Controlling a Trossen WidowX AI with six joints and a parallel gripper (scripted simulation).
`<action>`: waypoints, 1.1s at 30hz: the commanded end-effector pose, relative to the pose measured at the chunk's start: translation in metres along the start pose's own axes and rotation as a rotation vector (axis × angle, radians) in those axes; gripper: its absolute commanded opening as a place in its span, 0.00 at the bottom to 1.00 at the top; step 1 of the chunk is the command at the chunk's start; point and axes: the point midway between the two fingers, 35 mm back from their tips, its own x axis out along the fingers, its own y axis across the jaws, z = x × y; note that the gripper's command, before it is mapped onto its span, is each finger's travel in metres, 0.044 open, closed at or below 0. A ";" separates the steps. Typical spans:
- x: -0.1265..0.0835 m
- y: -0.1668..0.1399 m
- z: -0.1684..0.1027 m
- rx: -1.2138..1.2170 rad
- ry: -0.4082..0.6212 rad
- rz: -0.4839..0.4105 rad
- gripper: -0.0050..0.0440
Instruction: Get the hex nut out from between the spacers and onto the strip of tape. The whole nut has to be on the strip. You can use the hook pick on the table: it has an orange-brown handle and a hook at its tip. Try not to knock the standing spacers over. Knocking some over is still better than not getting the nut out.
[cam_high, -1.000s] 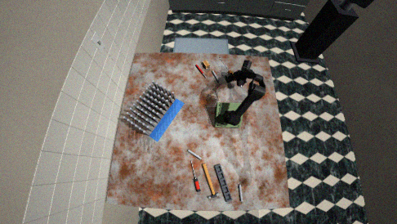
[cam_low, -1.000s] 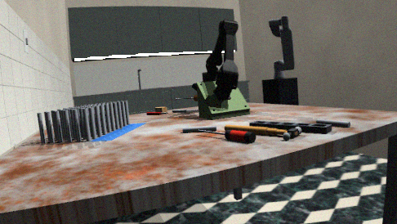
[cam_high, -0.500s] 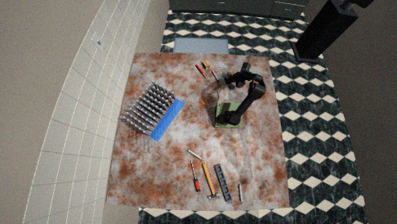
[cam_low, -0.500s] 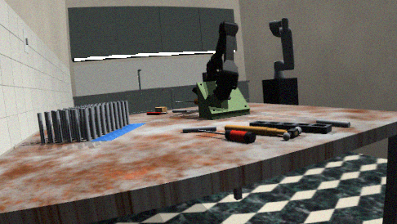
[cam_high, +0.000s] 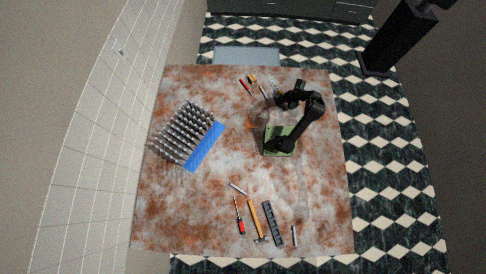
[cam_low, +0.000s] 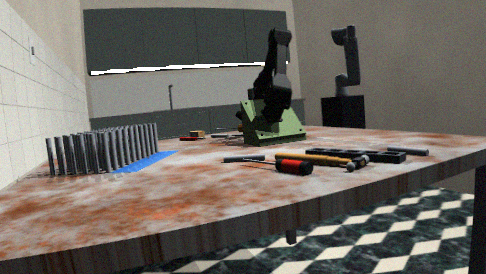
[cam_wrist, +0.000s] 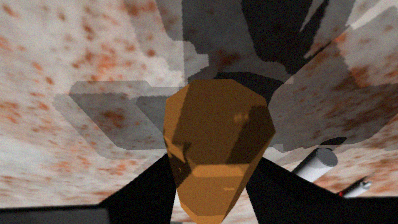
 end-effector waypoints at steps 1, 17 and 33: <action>0.001 0.002 0.000 -0.007 0.009 0.011 0.00; 0.005 0.003 0.001 -0.010 0.027 0.024 0.30; 0.005 0.003 0.001 -0.010 0.027 0.024 0.67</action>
